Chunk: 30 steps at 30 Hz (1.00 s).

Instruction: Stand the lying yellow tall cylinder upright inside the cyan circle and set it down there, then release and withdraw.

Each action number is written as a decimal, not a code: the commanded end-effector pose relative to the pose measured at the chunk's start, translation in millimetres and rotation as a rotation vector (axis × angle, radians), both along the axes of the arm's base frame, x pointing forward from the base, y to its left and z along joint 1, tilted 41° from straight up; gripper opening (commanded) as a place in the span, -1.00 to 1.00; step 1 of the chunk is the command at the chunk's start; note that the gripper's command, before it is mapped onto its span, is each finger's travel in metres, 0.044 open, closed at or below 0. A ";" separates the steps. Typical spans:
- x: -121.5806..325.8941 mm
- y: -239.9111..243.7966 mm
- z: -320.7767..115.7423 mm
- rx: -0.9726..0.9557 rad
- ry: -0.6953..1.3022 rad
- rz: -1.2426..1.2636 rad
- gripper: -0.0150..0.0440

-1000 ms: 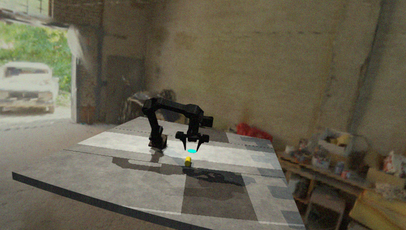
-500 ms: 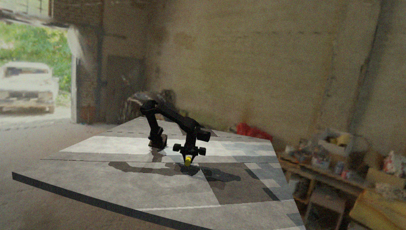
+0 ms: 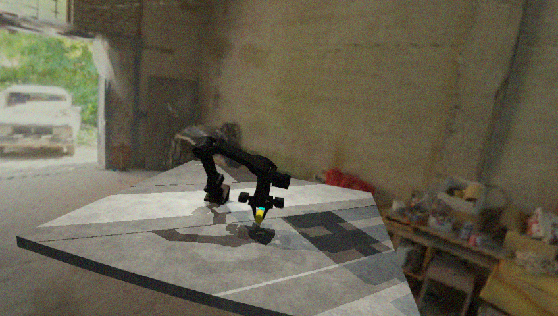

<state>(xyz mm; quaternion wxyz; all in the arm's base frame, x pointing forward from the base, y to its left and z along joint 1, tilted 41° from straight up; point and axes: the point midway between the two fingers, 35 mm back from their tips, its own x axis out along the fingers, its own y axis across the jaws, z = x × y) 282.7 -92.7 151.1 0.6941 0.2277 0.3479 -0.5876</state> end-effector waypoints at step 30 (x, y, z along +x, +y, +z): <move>-5.3 65.3 57.9 0.000 0.076 0.097 -0.14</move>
